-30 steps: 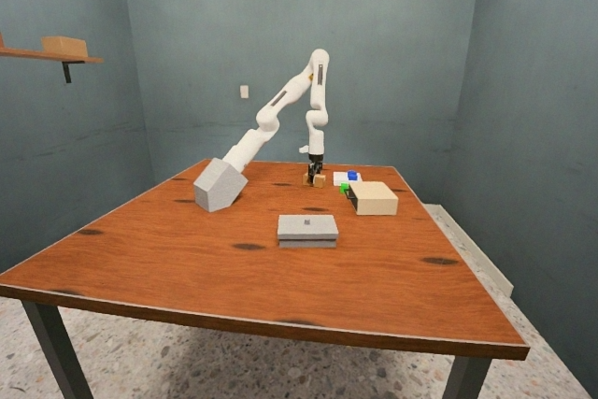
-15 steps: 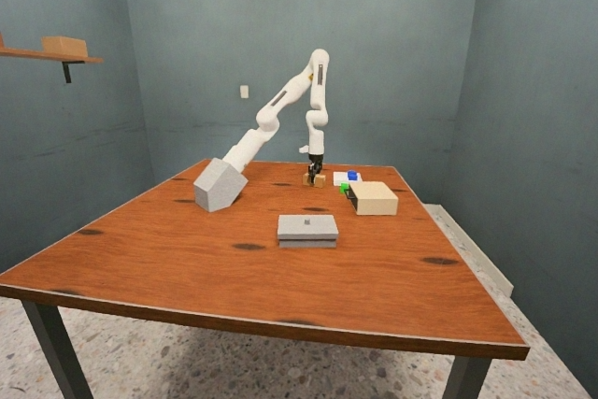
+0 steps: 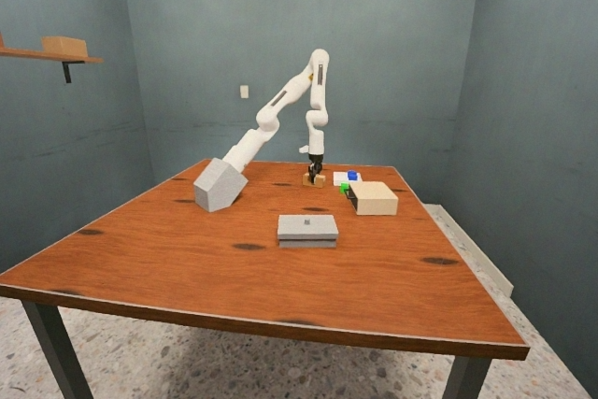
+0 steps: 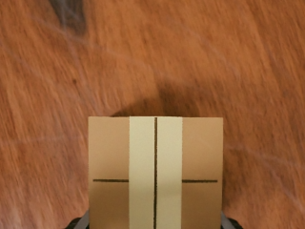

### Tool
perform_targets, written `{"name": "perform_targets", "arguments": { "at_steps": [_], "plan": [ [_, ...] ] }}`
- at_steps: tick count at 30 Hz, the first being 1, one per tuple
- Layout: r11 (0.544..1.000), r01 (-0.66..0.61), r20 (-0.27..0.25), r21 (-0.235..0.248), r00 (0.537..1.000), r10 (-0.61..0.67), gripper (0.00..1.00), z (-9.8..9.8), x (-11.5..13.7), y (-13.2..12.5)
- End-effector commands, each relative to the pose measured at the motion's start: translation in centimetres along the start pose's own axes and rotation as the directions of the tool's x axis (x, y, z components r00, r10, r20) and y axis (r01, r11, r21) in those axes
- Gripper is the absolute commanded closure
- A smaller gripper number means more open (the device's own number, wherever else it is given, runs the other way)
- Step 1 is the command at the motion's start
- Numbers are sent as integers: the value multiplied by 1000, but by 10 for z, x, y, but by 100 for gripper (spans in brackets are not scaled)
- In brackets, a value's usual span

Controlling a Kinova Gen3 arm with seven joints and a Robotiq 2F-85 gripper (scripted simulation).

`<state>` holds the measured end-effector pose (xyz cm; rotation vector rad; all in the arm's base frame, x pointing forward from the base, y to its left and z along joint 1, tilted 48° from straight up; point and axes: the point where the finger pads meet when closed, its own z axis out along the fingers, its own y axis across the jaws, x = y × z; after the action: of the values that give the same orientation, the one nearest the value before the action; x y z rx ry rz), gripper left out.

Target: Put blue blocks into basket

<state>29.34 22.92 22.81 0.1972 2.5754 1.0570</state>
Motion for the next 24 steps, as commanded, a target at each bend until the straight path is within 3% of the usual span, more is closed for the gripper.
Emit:
{"name": "perform_targets", "arguments": {
  "at_steps": [1,24],
  "plan": [
    [1000,0,1,5,1000,0,33,0,1,-2],
    [1000,9,-4,6,1000,-9,33,0,2,-2]
  ]
}}
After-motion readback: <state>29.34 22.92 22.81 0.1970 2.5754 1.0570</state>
